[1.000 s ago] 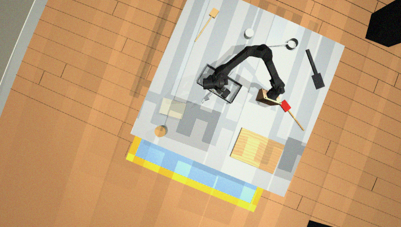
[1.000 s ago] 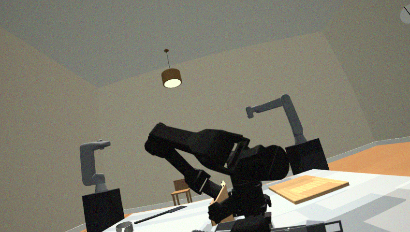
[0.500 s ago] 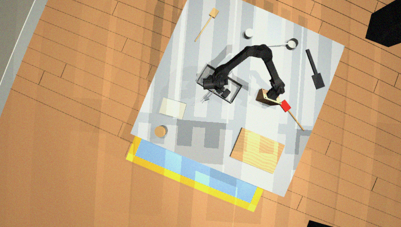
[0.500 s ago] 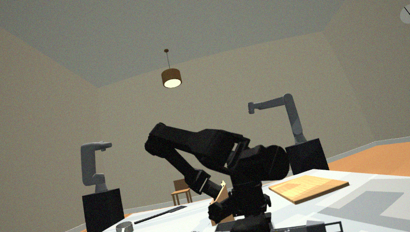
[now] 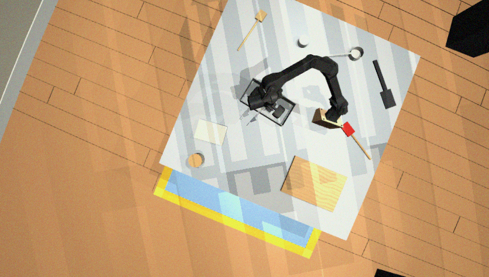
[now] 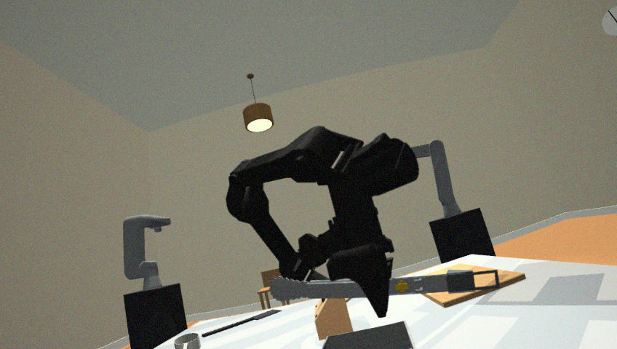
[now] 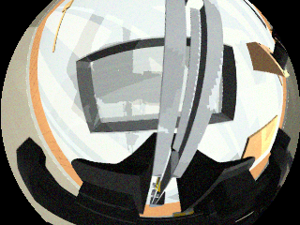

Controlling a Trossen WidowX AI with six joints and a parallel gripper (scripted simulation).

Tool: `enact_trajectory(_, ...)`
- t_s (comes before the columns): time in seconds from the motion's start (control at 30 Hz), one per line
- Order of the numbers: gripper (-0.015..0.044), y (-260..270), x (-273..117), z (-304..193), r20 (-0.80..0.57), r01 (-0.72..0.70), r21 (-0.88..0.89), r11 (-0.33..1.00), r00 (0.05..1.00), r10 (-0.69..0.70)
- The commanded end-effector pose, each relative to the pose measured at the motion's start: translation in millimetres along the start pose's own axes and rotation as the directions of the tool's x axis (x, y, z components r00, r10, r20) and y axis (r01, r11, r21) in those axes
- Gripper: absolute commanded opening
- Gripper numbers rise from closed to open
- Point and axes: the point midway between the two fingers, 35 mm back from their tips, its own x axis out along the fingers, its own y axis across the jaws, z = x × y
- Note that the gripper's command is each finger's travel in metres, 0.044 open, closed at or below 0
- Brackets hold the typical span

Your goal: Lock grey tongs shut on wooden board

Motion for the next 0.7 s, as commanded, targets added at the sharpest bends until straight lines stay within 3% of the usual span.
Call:
enact_trajectory(0.0, -0.015, 0.3, -5.0, 2.4, 0.0, 0.009, 0.008, 1.0, 1.0, -0.009)
enact_trajectory(0.27, -0.015, -0.7, -1.3, 1.6, 0.006, 0.009, -0.034, 0.999, 1.0, -0.009)
enact_trajectory(0.67, -0.015, -12.0, -4.6, -15.8, -0.003, 0.008, -0.452, 0.892, 1.0, -0.01)
